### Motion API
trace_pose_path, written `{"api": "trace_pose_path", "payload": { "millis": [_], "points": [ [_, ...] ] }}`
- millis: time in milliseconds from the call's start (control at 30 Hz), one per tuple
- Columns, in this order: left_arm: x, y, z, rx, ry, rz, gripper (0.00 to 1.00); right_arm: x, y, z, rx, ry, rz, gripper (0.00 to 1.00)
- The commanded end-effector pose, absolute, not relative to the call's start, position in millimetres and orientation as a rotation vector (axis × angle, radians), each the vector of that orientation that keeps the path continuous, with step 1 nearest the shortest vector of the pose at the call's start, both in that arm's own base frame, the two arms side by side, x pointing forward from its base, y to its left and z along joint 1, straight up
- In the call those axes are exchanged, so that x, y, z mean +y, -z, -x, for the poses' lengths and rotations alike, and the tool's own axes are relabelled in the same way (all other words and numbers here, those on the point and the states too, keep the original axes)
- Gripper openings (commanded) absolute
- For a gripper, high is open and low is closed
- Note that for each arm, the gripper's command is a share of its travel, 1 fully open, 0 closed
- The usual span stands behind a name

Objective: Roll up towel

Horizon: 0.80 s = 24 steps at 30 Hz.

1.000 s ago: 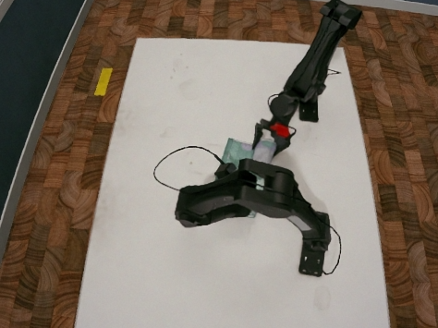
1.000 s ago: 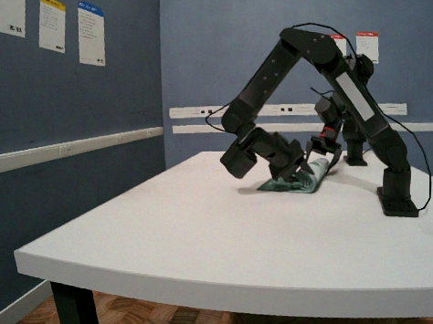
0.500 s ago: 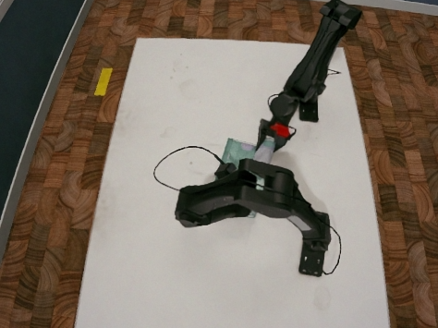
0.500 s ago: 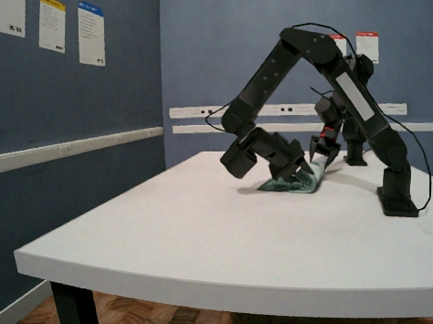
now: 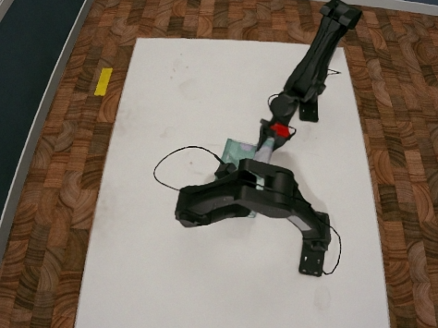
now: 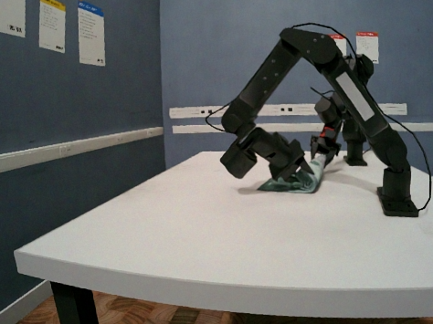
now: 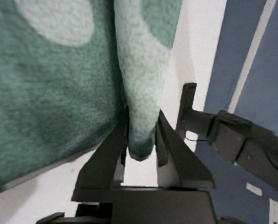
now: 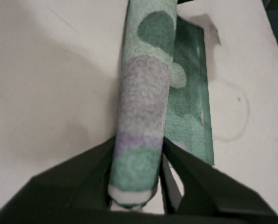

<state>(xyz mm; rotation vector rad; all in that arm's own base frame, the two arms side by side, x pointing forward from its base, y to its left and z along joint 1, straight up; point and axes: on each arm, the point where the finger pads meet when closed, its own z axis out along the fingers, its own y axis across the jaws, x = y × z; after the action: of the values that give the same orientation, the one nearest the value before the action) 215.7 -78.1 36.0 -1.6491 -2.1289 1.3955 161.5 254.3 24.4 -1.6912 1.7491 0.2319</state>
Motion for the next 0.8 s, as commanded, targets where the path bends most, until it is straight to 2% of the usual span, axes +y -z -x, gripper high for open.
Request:
{"api": "trace_pose_path", "payload": {
  "millis": [0, 167, 400, 467, 733, 767],
  "points": [
    [-77, -29, -221, -2.125, -1.359, 1.686, 0.30, 268, -37, -169, 1.717, -0.241, 1.659, 0.36],
    [-77, -29, -221, -2.125, -1.359, 1.686, 0.30, 268, -37, -169, 1.717, -0.241, 1.659, 0.34],
    [-77, -34, -221, -2.125, -1.359, 1.686, 0.56, 268, -37, -169, 1.717, -0.241, 1.659, 0.34],
    [-77, -34, -221, -2.125, -1.359, 1.686, 0.56, 268, -37, -169, 1.717, -0.241, 1.659, 0.34],
    [-77, -41, -221, -2.125, -1.359, 1.686, 0.85, 268, -37, -169, 1.717, -0.241, 1.659, 0.34],
    [-77, -41, -222, -2.125, -1.359, 1.686, 0.85, 268, -37, -169, 1.718, -0.242, 1.659, 0.34]
  ]
}}
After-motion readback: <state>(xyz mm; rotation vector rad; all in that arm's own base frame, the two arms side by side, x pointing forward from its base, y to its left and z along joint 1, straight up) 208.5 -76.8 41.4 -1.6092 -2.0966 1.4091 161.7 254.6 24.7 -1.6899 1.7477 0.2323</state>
